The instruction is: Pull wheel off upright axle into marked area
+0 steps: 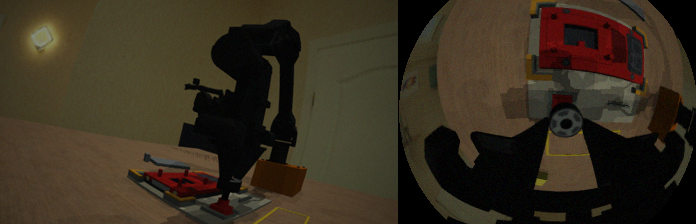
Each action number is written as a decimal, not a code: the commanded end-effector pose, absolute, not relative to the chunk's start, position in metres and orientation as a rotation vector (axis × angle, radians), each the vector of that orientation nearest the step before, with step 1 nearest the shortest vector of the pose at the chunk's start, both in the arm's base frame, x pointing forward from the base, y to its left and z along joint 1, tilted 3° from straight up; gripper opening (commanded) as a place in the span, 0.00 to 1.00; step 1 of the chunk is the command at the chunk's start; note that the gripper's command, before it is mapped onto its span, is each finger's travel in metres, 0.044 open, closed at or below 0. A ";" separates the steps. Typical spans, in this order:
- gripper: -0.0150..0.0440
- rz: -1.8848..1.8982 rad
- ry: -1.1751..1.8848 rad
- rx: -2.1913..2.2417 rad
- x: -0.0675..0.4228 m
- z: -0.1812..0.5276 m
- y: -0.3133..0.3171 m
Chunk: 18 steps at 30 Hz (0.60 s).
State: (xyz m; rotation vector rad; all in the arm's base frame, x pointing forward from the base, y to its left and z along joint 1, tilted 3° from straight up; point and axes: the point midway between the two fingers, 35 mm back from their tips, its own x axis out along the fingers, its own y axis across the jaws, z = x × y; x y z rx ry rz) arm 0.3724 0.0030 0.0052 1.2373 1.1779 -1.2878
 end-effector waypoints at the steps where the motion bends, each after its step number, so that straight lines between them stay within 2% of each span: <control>1: 0.25 -1.290 1.172 1.240 0.373 0.009 0.003; 18: 0.25 -1.290 1.170 1.240 0.373 0.014 0.003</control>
